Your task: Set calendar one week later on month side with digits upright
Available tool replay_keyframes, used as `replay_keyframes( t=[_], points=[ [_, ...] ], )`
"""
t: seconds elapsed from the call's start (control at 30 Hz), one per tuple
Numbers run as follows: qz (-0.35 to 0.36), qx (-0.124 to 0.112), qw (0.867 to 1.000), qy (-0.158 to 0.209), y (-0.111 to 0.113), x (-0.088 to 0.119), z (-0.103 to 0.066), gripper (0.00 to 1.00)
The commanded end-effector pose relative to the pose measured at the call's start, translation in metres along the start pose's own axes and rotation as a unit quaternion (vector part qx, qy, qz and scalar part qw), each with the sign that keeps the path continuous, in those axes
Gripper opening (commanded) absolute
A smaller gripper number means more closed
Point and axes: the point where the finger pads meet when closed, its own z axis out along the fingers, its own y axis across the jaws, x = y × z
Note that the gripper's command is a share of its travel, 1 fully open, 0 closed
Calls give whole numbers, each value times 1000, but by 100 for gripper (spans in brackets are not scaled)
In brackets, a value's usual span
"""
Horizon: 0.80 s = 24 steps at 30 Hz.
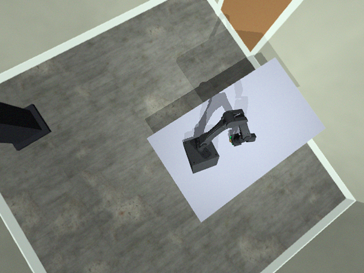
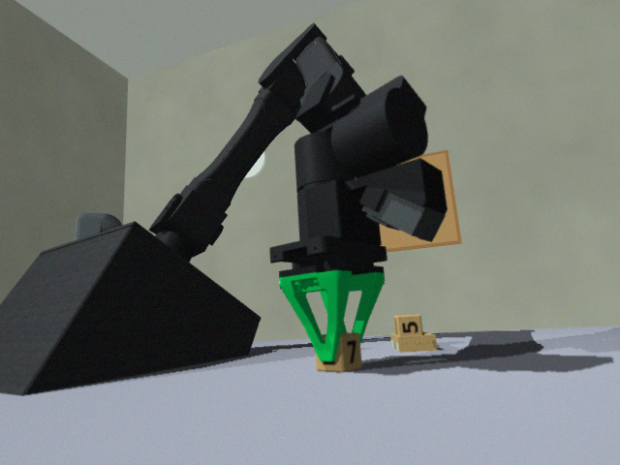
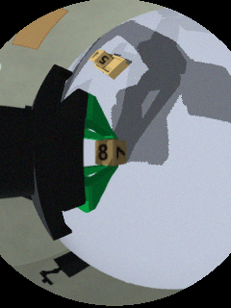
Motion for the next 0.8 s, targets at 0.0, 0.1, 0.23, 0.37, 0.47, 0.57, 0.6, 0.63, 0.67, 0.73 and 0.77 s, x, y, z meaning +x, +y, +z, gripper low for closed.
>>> replay_keyframes(
  t=[0.0,0.1,0.23,0.37,0.47,0.57,0.6,0.63,0.67,0.73,0.77],
  points=[
    [1,-1,1000,-9,-2,-9,0,37],
    [-1,-1,1000,-12,-1,-10,-2,41],
    [-1,-1,1000,-12,-1,-10,-2,45],
    [-1,-1,1000,-12,-1,-10,-2,45],
    [-1,-1,1000,-12,-1,-10,-2,45],
    [-1,-1,1000,-13,-1,-10,-3,45],
    [-1,-1,1000,-13,-1,-11,-4,45],
    [-1,-1,1000,-14,-1,-11,-8,45],
    [-2,0,1000,-18,0,-12,-13,45],
    [-5,1,1000,-20,0,-13,-18,45],
    [-5,2,1000,-20,0,-13,-21,45]
  ],
)
